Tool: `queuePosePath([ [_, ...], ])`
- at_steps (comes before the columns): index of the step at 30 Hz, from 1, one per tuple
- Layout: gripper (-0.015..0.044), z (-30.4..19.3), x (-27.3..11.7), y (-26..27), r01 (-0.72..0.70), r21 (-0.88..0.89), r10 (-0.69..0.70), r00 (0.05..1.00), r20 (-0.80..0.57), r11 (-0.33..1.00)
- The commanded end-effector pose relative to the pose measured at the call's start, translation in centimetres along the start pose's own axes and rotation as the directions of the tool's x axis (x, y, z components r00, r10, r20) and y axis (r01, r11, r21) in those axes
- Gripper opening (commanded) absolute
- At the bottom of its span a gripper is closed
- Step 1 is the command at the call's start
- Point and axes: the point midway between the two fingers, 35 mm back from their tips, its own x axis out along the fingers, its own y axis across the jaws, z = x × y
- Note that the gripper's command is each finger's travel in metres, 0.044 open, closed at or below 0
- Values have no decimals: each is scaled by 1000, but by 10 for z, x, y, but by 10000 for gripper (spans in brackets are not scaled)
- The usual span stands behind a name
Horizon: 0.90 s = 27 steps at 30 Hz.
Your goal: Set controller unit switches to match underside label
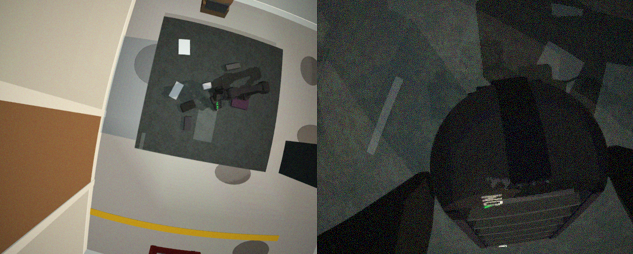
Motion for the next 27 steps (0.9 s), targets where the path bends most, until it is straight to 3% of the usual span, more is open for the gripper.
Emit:
queuePosePath([
  [1,336,-5,-4,-1,-8,2,8,1000,5,1000],
  [27,336,-23,-13,-1,-8,2,8,999,50,1000],
])
